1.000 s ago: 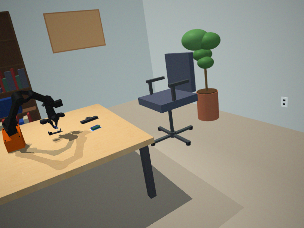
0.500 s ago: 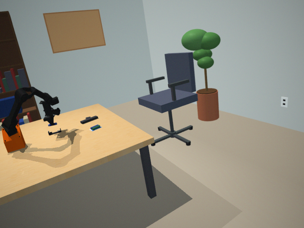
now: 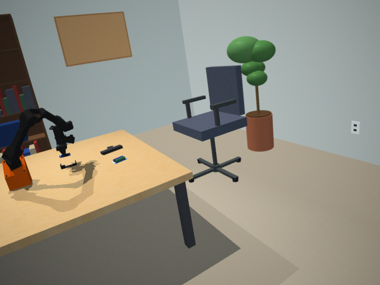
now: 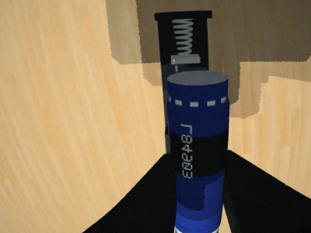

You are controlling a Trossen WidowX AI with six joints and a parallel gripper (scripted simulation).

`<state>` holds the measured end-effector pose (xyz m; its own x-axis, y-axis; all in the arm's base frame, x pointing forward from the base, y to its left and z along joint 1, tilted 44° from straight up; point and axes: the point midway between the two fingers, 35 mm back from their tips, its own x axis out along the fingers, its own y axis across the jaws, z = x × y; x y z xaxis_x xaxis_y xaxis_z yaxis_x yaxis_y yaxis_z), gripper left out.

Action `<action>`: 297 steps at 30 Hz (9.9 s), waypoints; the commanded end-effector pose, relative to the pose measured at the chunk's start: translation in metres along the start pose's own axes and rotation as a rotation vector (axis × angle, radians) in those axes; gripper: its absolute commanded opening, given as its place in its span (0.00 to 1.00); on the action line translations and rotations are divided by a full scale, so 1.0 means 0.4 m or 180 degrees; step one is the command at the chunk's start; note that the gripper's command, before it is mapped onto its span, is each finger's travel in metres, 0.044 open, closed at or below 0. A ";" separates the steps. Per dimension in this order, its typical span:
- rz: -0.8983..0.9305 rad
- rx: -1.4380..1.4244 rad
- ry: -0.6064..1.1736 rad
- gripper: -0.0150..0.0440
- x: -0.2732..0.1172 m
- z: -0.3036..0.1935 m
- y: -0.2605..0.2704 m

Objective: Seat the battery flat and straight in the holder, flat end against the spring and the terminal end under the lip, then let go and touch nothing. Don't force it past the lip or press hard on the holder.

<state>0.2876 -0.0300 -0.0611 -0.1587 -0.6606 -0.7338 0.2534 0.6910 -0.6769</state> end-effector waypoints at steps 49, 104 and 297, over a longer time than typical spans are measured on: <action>-0.0025 0.0021 0.1475 0.36 0.129 0.014 -0.002; -0.0045 0.0023 0.1607 0.36 0.139 0.077 -0.003; 0.0126 0.0000 -0.0762 0.36 0.181 -0.020 -0.005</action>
<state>0.2720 -0.0772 -0.1133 0.0813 -0.6840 -0.7250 0.2615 0.7165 -0.6467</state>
